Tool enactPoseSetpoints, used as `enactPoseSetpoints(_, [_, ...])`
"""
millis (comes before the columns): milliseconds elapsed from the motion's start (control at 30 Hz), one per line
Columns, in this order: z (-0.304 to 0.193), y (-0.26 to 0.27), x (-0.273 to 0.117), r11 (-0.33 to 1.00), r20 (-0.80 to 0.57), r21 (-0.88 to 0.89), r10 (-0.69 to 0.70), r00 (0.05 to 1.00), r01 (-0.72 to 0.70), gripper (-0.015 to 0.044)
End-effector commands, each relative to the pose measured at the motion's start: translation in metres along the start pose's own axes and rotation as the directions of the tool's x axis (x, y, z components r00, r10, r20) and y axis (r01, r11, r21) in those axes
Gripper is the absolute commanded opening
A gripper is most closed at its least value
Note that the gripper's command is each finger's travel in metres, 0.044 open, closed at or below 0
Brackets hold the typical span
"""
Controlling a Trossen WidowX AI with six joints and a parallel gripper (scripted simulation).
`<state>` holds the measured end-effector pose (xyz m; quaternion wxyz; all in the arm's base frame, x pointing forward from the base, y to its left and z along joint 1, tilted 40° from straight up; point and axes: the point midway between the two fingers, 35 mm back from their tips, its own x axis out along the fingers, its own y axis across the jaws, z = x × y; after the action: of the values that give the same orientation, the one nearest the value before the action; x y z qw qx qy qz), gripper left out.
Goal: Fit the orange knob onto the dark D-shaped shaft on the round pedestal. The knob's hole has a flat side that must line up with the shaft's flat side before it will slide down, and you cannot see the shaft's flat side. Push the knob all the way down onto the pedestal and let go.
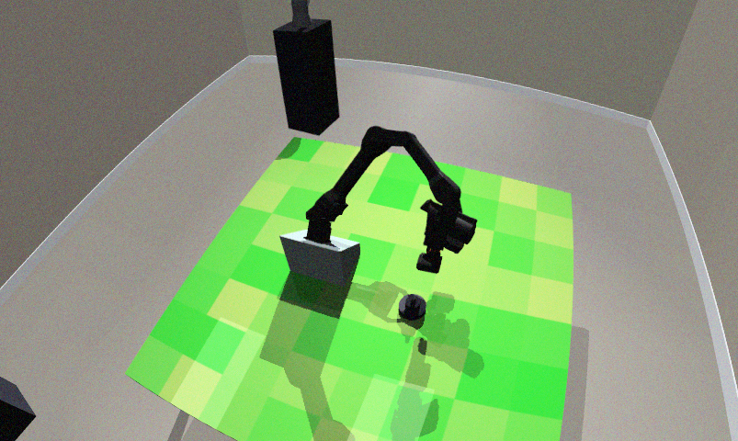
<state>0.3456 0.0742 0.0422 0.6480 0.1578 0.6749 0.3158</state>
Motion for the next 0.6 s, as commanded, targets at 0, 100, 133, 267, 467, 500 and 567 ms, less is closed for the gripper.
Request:
enactPoseSetpoints(0, [-0.002,-0.012,0.002,1.000,-0.001,-0.003,-0.005,1.000,0.005,0.0000])
enactPoseSetpoints(100, [-0.004,-0.020,0.004,1.000,-0.001,-0.004,-0.005,1.000,0.005,0.0000])
enactPoseSetpoints(133, [-0.005,-0.023,0.004,1.000,-0.001,-0.004,-0.005,1.000,0.005,0.0000])
enactPoseSetpoints(267, [-0.007,-0.035,0.007,1.000,-0.002,-0.004,-0.004,1.000,0.004,0.0000])
enactPoseSetpoints(467, [-0.012,-0.054,0.012,1.000,-0.002,-0.003,-0.001,1.000,0.001,0.0000])
enactPoseSetpoints(500, [-0.013,-0.057,0.013,1.000,-0.002,-0.002,0.000,1.000,0.000,0.0000])
enactPoseSetpoints(567, [-0.015,-0.063,0.014,1.000,-0.003,-0.001,0.001,1.000,-0.001,0.0000])
